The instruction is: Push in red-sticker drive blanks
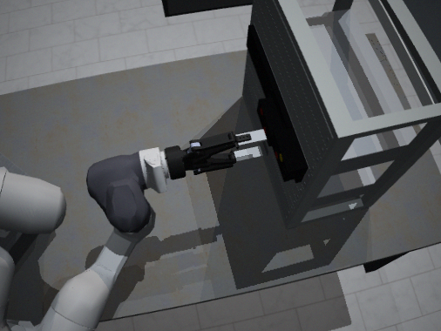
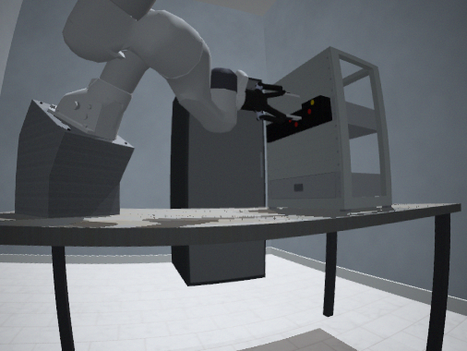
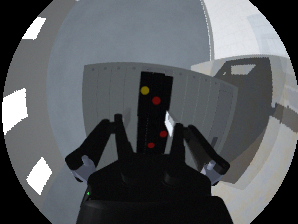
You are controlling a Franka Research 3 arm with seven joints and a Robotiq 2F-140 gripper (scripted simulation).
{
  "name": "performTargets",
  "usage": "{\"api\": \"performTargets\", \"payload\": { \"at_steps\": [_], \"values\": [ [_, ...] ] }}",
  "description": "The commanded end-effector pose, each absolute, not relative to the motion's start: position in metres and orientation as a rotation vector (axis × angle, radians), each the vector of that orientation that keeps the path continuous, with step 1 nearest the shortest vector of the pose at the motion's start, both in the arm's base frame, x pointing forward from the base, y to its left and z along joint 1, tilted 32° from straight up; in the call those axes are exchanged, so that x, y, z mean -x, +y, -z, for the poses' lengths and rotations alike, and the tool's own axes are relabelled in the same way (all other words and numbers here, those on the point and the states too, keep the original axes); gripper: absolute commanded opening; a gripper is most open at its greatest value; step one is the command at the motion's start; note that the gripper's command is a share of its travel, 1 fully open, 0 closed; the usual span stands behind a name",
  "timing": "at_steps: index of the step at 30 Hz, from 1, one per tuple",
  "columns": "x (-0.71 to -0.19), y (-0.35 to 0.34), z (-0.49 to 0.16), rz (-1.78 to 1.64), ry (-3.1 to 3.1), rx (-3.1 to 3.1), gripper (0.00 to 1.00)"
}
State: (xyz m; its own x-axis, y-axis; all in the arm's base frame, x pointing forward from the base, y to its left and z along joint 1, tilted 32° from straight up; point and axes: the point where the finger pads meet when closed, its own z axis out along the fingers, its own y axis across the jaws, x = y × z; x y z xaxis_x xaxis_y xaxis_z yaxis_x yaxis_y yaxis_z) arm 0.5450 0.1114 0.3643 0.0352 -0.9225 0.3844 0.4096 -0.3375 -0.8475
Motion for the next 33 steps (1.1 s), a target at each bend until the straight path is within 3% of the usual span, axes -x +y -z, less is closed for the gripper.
{"api": "performTargets", "payload": {
  "at_steps": [1, 33],
  "values": [
    [-0.544, 0.112, -0.365, 1.543, 0.618, 1.201, 0.00],
    [-0.543, 0.118, -0.353, 1.543, 0.618, 1.201, 0.00]
  ]
}}
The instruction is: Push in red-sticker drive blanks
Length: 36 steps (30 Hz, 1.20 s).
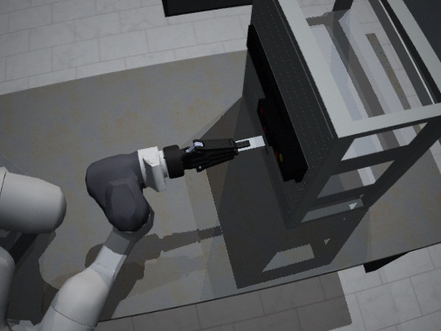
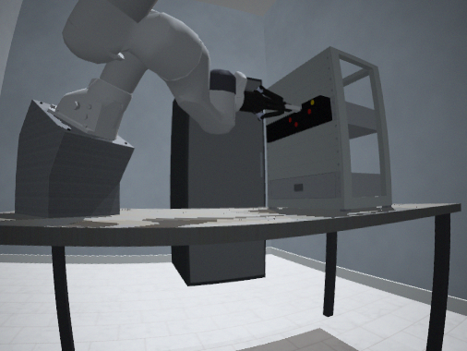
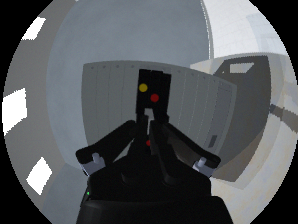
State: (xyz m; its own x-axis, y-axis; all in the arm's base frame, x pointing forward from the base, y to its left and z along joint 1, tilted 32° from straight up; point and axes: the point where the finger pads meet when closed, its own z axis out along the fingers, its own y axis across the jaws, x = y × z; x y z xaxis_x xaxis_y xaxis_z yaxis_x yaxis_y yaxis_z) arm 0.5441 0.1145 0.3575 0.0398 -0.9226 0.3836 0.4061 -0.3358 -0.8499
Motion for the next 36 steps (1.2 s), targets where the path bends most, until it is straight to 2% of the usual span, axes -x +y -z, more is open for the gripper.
{"api": "performTargets", "payload": {
  "at_steps": [1, 17, 25, 36],
  "values": [
    [-0.543, 0.118, -0.353, 1.543, 0.618, 1.201, 0.00],
    [-0.537, 0.155, -0.293, 1.543, 0.618, 1.201, 0.00],
    [-0.538, 0.156, -0.291, 1.543, 0.618, 1.201, 0.00],
    [-0.573, 0.163, -0.305, 1.543, 0.618, 1.201, 0.00]
  ]
}}
